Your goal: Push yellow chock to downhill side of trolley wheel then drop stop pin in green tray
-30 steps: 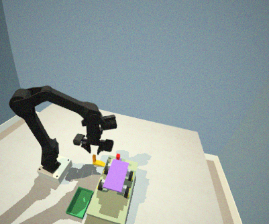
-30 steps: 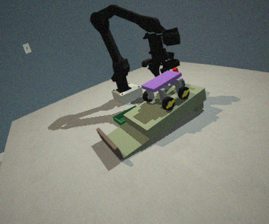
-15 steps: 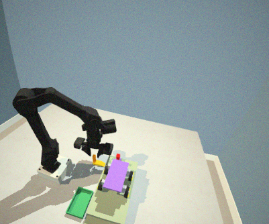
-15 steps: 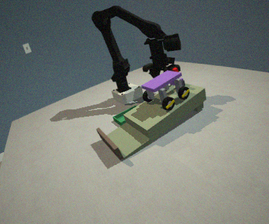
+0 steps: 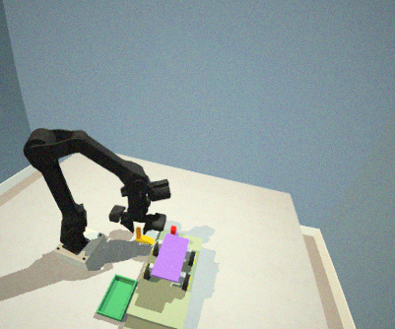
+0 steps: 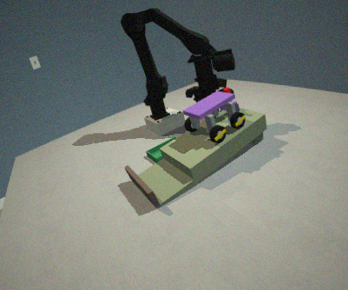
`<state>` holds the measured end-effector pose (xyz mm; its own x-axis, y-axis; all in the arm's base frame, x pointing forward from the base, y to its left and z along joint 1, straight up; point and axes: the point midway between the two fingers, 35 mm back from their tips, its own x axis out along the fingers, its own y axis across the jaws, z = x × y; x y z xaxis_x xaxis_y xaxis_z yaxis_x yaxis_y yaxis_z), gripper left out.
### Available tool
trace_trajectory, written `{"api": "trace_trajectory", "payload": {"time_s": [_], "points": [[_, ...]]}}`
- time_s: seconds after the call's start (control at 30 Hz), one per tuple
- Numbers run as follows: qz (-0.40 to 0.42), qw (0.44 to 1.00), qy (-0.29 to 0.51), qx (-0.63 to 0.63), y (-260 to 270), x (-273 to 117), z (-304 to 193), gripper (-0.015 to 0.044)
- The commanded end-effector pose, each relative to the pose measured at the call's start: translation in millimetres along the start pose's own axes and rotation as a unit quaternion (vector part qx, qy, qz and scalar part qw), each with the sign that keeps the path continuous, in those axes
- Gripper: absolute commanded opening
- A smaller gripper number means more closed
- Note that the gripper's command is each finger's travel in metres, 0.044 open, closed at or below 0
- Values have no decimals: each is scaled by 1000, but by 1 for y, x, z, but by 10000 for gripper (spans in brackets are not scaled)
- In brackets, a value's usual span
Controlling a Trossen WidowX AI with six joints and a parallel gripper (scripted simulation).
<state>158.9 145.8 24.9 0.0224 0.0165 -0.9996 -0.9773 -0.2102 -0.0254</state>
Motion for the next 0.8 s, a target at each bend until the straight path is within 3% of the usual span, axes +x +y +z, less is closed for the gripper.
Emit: {"api": "trace_trajectory", "payload": {"time_s": [0.0, 0.13, 0.3, 0.53, 0.77], "points": [[2, 1000, 3, -3, 1, 7, -1, 190], [2, 1000, 3, -3, 1, 11, -1, 190], [1, 1000, 0, 0, 0, 8, 0, 59], [1, 1000, 1, 0, 0, 7, 0, 0], [2, 1000, 3, -3, 3, -18, -1, 0]]}}
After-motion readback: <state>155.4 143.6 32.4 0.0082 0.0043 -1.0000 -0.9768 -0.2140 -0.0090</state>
